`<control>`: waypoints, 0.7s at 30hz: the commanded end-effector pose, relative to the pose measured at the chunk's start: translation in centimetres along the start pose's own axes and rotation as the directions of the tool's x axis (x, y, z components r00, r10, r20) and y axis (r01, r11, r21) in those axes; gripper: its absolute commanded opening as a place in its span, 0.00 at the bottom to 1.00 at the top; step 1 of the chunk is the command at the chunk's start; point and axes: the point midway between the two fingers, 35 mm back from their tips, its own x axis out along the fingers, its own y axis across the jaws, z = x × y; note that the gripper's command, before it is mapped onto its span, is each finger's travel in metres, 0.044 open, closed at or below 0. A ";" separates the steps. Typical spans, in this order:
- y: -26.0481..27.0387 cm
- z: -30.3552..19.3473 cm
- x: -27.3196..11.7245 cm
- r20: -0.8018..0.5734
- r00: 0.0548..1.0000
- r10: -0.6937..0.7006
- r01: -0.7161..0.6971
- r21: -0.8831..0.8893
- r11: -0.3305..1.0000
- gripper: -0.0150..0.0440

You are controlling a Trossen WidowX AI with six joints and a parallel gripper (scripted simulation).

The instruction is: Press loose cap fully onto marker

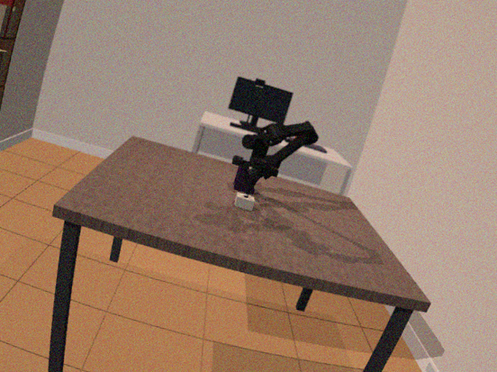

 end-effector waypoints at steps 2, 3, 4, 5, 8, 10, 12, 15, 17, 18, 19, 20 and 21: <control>0.1 -0.1 0.9 0.000 1.000 0.007 -0.007 0.003 1.000 0.25; 0.2 -0.1 0.9 0.000 1.000 0.007 -0.007 0.003 1.000 0.25; 0.2 -0.1 0.9 0.000 1.000 0.007 -0.007 0.003 1.000 0.25; 0.2 -0.1 0.9 0.000 1.000 0.007 -0.007 0.003 1.000 0.25; 0.2 -0.1 0.9 0.000 1.000 0.007 -0.007 0.003 1.000 0.25; 0.2 -0.1 0.9 0.000 1.000 0.007 -0.007 0.003 1.000 0.25; 0.2 -0.1 0.9 0.000 1.000 0.007 -0.007 0.003 1.000 0.25; 0.1 -0.1 0.8 -0.003 1.000 0.003 -0.003 0.000 1.000 0.34; 0.1 -0.1 0.8 -0.003 1.000 0.003 -0.003 0.000 1.000 0.43; 0.1 -0.1 0.8 -0.003 1.000 0.003 -0.003 0.000 1.000 0.48; 0.1 -0.1 0.8 -0.003 1.000 0.003 -0.003 0.000 1.000 0.52; 0.1 -0.1 0.8 -0.003 1.000 0.003 -0.003 0.000 1.000 0.57; 0.1 -0.1 0.8 -0.003 1.000 0.003 -0.003 0.000 1.000 0.61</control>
